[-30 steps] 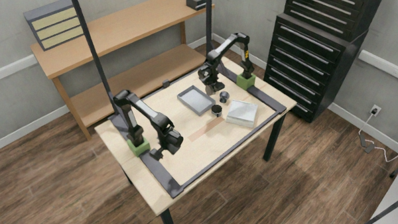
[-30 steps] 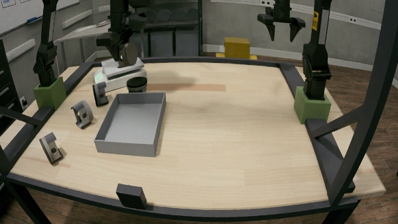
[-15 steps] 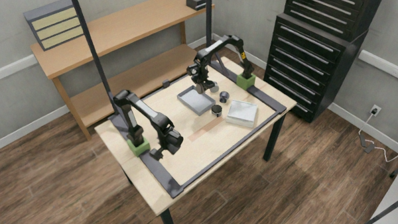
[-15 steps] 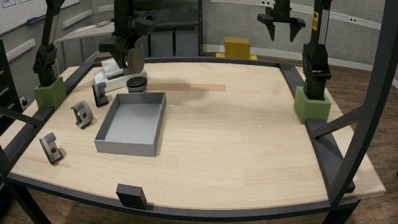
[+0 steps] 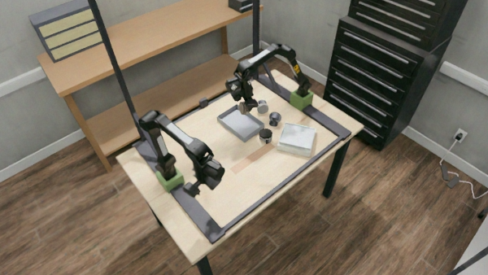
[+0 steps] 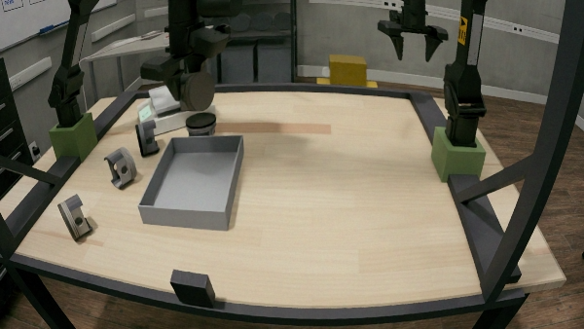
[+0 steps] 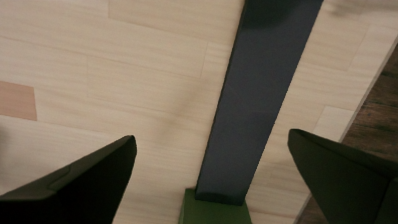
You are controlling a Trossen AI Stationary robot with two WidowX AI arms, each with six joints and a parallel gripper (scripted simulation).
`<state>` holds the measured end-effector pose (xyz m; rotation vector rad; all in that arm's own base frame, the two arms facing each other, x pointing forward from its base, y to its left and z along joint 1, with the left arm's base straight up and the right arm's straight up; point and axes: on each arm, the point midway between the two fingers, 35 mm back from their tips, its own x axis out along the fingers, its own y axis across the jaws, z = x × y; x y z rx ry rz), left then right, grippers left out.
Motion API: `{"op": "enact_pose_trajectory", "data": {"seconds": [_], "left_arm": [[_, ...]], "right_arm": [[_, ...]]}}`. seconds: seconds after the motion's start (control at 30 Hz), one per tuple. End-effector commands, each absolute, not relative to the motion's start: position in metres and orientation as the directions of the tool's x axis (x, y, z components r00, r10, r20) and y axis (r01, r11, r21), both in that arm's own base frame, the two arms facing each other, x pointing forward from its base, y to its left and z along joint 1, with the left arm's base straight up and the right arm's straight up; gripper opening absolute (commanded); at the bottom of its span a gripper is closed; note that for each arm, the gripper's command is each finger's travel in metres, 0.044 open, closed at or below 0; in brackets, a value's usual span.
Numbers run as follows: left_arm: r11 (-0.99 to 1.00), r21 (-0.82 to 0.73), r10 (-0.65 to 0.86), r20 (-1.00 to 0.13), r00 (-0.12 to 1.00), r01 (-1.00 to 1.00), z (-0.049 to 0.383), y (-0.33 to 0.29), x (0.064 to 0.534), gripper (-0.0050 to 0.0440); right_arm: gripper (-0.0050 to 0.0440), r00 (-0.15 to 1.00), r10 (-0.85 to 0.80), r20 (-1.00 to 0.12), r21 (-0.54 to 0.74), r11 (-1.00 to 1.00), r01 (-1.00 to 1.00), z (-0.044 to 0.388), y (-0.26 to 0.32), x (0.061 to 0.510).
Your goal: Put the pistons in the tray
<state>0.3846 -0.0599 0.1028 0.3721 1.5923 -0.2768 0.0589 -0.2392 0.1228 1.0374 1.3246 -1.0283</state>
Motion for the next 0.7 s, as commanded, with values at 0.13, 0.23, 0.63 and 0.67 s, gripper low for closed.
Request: {"op": "enact_pose_trajectory", "data": {"seconds": [0.13, 0.23, 0.63, 0.67], "left_arm": [[0.832, 0.090, 0.096, -0.995, 0.018, 0.548, 0.1201, -0.0638, 0.3911, 0.0158], [0.785, 0.102, 0.114, -0.993, 0.019, 0.611, 0.1199, -0.0638, 0.3911, 0.0158], [0.553, 0.150, 0.176, -0.982, 0.061, 0.820, 0.1279, -0.0639, 0.3908, 0.0158], [0.553, 0.150, 0.176, -0.982, 0.061, 0.820, 0.1279, -0.0639, 0.3908, 0.0158]], "right_arm": [[0.0400, 0.005, -0.020, -1.000, 0.000, 0.243, 0.970, 0.1313, -0.2444, 0.0613], [0.0400, 0.005, -0.020, -1.000, 0.000, 0.243, 0.970, 0.1313, -0.2444, 0.0613], [0.0400, 0.005, -0.020, -1.000, 0.000, 0.243, 0.970, 0.1313, -0.2444, 0.0613], [0.0400, 0.005, -0.020, -1.000, 0.000, 0.243, 0.970, 0.1313, -0.2444, 0.0613]]}}
